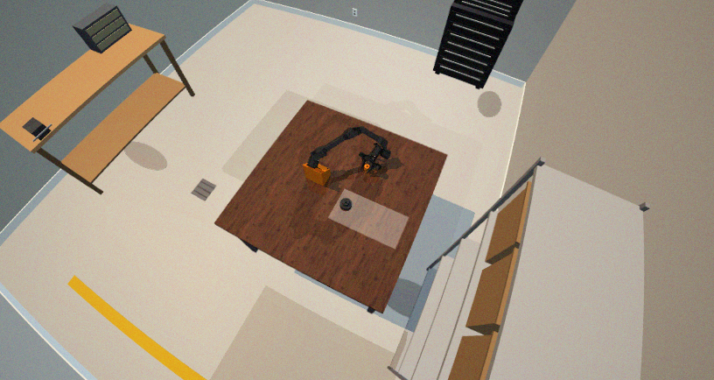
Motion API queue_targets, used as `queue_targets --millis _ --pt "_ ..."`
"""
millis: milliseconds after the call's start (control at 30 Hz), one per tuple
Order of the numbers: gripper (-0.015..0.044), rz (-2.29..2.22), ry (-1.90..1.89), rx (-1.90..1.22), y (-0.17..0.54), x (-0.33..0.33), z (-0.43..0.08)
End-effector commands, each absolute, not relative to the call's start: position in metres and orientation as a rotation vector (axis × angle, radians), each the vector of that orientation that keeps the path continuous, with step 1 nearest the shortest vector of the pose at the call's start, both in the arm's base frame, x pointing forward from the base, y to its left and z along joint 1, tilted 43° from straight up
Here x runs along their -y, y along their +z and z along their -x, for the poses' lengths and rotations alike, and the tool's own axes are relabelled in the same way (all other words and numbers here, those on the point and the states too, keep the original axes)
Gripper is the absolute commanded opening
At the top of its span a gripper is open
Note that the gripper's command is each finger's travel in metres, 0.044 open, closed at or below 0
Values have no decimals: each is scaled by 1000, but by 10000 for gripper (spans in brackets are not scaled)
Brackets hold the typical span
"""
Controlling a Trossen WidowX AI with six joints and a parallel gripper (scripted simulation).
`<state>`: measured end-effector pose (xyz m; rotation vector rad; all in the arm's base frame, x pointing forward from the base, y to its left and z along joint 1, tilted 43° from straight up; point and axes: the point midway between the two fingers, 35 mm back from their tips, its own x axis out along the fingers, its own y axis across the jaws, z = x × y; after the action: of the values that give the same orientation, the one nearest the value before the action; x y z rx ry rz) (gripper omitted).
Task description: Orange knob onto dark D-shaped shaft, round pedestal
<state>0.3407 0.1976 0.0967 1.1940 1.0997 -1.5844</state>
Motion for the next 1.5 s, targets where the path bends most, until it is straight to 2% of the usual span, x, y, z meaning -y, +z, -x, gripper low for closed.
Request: queue_targets --millis 0,133,367,667,867,1167,1300,1467 --pt "260 -1193 -1585 -1100 96 -197 -341" --pt "260 -1193 -1585 -1100 96 -197 -341" --pt "440 -1193 -1585 -1100 96 -197 -341" --pt "440 -1196 -1582 -1100 98 -196 -341" --pt "440 -1276 -1498 -1076 153 -143 -333" --pt "440 -1290 -1493 -1085 154 -141 -332" --pt "440 -1523 -1413 -1297 151 -140 -332" --pt "440 -1890 -1142 -1562 163 -136 -336"
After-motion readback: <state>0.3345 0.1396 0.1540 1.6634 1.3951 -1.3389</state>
